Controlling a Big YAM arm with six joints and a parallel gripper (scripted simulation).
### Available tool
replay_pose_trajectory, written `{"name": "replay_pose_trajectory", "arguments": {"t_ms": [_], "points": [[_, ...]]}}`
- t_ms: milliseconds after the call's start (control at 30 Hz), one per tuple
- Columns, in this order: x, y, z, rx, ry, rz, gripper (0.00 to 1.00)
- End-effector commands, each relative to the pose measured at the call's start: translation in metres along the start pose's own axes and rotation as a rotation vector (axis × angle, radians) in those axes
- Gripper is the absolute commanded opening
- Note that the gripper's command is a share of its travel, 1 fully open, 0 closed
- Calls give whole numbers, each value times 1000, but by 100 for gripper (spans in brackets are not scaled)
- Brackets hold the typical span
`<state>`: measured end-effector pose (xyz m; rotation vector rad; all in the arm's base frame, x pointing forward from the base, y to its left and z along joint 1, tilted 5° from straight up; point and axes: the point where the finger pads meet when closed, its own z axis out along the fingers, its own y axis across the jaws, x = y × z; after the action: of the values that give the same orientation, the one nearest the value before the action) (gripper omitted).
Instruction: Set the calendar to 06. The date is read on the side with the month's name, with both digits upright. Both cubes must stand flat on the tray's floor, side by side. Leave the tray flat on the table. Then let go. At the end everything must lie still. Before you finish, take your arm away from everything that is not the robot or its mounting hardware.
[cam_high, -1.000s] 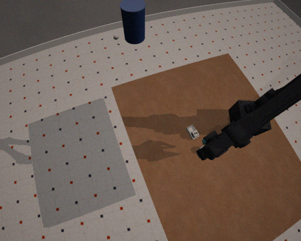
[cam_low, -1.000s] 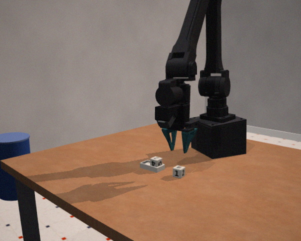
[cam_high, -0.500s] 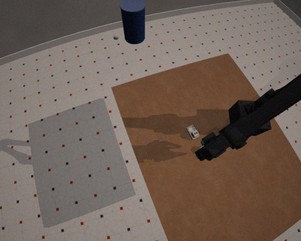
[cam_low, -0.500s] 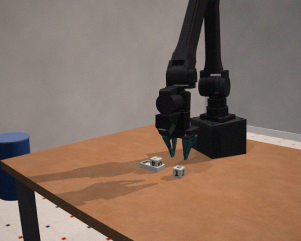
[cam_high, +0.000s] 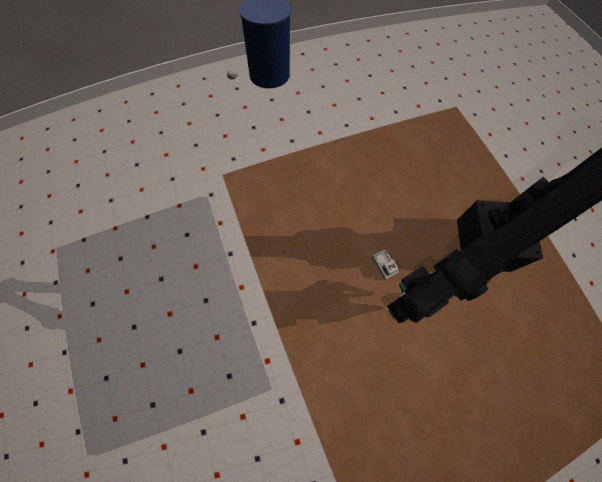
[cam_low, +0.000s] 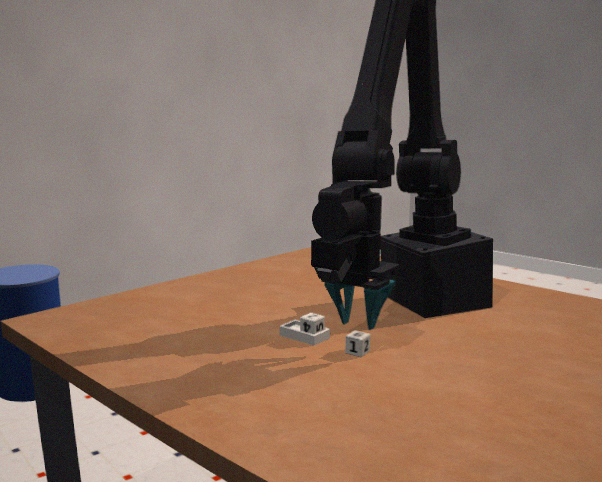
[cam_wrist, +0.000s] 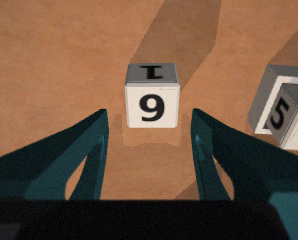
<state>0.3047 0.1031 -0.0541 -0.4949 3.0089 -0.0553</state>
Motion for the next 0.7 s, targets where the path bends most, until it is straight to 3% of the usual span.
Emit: {"name": "replay_pose_trajectory", "arguments": {"t_ms": [0, 667], "points": [[1, -5, 8, 2, 1, 0, 45], [1, -5, 9, 2, 1, 0, 45]]}}
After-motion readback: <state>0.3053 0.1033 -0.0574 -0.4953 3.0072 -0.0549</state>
